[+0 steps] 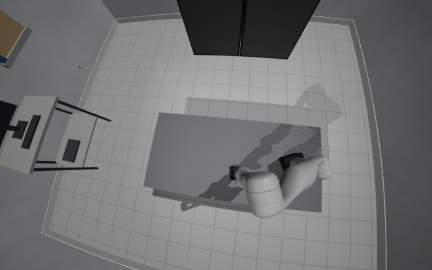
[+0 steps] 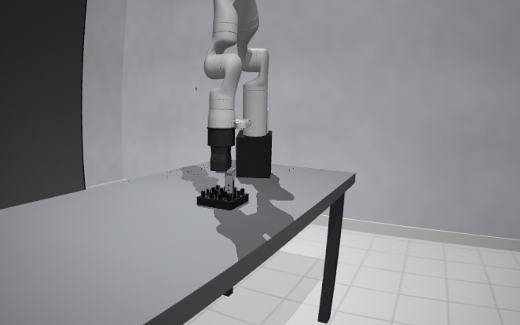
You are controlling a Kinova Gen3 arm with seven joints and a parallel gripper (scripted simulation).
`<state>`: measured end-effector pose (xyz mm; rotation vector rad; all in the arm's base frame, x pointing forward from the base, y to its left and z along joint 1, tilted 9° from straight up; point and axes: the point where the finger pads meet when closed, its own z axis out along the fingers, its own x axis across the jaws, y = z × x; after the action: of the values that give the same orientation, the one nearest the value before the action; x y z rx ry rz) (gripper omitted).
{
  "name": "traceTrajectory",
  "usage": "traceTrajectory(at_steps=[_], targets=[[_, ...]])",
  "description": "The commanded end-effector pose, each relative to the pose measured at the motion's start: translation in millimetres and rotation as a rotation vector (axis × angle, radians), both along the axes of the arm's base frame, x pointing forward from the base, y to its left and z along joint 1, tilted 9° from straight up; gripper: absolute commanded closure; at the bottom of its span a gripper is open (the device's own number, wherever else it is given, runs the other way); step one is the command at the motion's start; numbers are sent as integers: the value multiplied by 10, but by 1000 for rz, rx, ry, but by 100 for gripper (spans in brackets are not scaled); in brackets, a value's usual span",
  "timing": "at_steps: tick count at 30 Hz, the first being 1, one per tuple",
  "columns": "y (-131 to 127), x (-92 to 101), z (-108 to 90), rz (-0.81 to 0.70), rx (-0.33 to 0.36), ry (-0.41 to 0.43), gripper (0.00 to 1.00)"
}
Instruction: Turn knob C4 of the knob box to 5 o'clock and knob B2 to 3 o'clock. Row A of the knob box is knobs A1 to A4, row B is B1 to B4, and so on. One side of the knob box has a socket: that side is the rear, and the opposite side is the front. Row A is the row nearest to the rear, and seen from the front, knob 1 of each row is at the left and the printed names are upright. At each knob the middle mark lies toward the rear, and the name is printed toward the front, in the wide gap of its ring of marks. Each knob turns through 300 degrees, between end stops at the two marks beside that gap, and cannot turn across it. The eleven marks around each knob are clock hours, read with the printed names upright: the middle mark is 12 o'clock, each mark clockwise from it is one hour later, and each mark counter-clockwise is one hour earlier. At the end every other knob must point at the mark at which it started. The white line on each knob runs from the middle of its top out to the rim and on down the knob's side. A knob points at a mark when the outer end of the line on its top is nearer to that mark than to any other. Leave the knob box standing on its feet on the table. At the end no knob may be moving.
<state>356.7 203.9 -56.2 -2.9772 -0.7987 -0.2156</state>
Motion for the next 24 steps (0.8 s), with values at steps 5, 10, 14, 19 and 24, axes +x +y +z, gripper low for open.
traceTrajectory(at_steps=[5, 10, 14, 19, 24], targets=[[2, 4, 6, 0, 1, -1, 70], [2, 4, 6, 0, 1, -1, 70], [2, 4, 6, 0, 1, -1, 70], [2, 4, 6, 4, 0, -2, 70], [2, 4, 6, 19, -2, -3, 70]])
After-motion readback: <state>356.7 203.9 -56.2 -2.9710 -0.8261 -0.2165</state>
